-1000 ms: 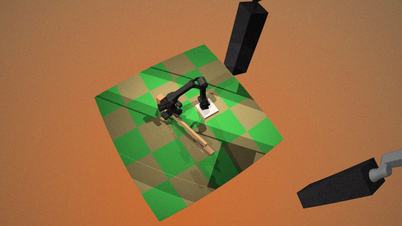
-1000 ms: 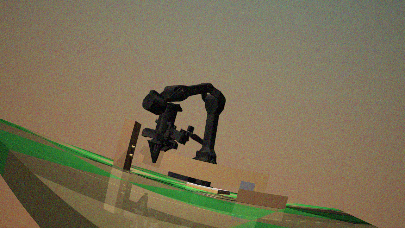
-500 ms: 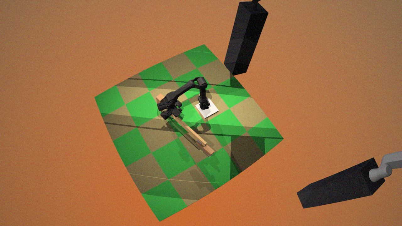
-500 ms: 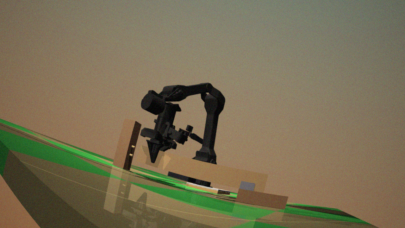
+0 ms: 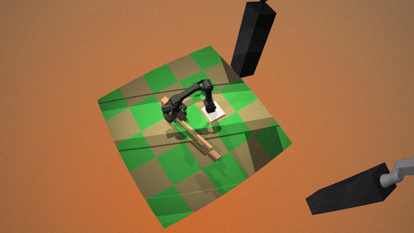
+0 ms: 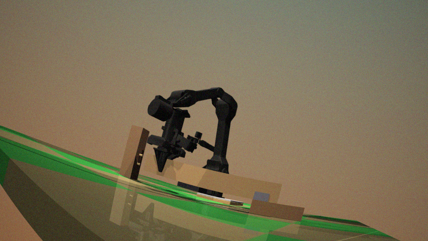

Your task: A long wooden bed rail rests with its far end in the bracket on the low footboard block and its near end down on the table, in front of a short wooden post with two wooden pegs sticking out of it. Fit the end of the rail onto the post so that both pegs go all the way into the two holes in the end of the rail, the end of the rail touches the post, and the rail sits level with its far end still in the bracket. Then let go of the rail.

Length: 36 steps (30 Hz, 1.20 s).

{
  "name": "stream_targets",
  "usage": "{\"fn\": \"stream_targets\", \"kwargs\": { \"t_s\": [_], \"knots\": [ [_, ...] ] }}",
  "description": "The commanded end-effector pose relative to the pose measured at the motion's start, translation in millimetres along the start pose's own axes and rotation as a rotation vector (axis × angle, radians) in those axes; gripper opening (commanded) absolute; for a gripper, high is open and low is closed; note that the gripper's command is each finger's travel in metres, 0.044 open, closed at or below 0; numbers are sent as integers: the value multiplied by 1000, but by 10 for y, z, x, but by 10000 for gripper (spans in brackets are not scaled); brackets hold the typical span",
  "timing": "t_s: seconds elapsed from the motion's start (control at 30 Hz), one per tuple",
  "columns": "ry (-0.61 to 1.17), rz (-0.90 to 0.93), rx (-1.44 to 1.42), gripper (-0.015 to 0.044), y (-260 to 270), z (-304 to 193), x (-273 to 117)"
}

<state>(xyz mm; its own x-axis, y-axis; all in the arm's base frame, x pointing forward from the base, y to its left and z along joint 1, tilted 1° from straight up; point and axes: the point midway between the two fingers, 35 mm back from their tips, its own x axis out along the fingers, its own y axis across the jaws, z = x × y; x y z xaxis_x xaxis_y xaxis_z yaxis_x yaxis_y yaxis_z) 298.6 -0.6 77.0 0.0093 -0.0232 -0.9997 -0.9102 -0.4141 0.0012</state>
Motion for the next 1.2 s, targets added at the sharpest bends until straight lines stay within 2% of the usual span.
{"fn": "stream_targets", "kwargs": {
  "t_s": [0.0,1.17],
  "knots": [
    [2,-4,-1,0,-12,-25,-14],
    [3,-4,0,0,-12,-133,-10]
  ]
}}
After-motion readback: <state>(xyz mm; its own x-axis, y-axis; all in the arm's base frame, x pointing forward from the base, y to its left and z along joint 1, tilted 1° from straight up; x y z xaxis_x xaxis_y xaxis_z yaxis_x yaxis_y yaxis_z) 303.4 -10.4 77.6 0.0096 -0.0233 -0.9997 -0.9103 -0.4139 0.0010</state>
